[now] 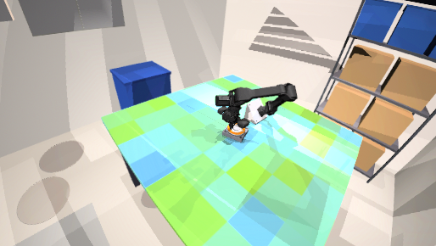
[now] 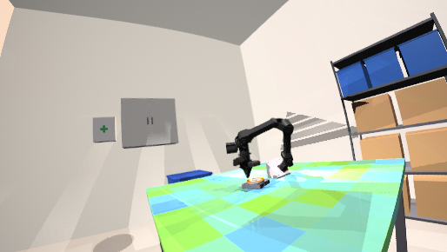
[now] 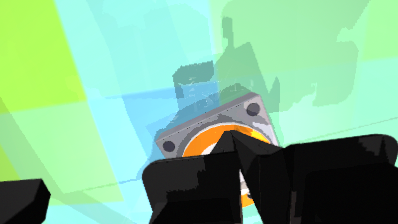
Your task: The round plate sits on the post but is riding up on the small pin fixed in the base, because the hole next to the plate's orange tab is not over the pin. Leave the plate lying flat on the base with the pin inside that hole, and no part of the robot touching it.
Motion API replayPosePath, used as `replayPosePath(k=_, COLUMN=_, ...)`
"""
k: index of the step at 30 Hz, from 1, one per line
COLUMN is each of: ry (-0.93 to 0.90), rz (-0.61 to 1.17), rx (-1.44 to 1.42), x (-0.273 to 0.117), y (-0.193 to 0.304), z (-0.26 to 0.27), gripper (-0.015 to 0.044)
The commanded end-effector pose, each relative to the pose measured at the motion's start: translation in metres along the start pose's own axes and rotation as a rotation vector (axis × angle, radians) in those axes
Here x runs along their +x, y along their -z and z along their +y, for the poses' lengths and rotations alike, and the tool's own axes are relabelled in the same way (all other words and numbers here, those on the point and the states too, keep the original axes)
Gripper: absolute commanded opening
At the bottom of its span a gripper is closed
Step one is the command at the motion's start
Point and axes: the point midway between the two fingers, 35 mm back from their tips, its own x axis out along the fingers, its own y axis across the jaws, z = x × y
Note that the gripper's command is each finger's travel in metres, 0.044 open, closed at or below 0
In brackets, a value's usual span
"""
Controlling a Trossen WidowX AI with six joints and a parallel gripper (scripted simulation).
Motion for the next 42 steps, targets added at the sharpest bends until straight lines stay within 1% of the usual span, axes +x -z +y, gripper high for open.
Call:
replayPosePath(k=1, ry=-0.007, rz=0.004, rx=0.007, x=0.016, y=0.002, z=0.001, gripper=0.0)
replayPosePath(k=16, ry=-0.007, rz=0.004, rx=0.007, x=0.02, y=0.006, z=-0.017, gripper=0.0)
replayPosePath(k=42, ry=-0.005, rz=0.005, rx=0.008, x=0.02, y=0.027, z=-0.042, gripper=0.0)
